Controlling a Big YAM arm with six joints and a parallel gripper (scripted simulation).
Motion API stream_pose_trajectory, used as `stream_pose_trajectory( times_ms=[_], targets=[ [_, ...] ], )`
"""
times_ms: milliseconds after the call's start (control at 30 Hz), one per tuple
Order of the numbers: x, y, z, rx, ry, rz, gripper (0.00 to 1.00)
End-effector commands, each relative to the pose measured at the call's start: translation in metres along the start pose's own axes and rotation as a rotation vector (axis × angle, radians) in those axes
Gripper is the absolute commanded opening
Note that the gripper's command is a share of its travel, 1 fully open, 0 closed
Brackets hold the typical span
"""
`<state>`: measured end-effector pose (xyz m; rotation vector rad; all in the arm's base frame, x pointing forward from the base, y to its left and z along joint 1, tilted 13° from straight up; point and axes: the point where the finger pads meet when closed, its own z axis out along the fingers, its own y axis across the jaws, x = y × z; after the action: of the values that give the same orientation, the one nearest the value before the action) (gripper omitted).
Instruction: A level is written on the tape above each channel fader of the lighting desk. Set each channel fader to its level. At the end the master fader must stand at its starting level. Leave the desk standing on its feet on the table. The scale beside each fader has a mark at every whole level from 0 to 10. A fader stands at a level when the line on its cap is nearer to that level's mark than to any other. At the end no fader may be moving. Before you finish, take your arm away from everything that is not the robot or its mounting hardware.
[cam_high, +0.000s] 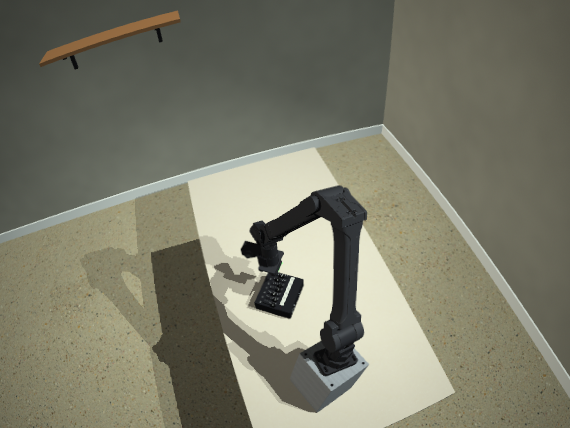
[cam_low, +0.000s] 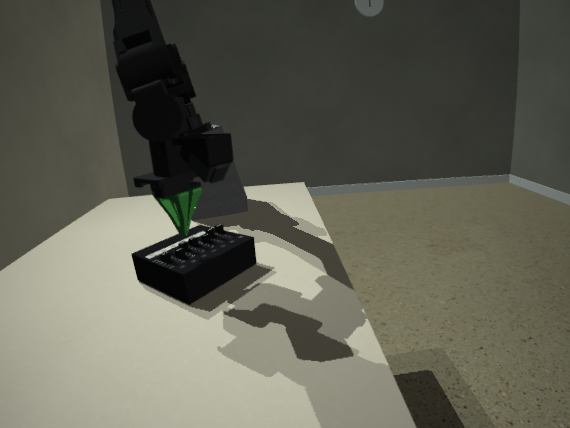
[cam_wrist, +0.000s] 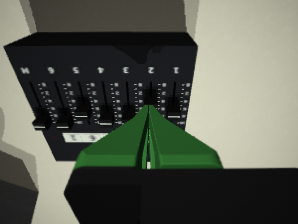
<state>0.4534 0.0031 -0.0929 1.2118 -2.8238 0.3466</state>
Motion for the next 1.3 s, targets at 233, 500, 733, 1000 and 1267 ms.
stream_pose_trajectory(
  times_ms=[233,500,733,1000,1267],
  targets=[
    [-0.020,-0.019,-0.006,0.038,-0.039,0.020,0.00],
    [-0.018,-0.021,0.000,0.036,-0.036,0.021,0.00],
    [-0.020,-0.021,0.000,0.041,-0.042,0.013,0.00],
    [-0.017,-0.021,0.011,0.034,-0.033,0.010,0.00],
    [-0.018,-0.021,0.015,0.033,-0.032,0.010,0.00]
  ],
)
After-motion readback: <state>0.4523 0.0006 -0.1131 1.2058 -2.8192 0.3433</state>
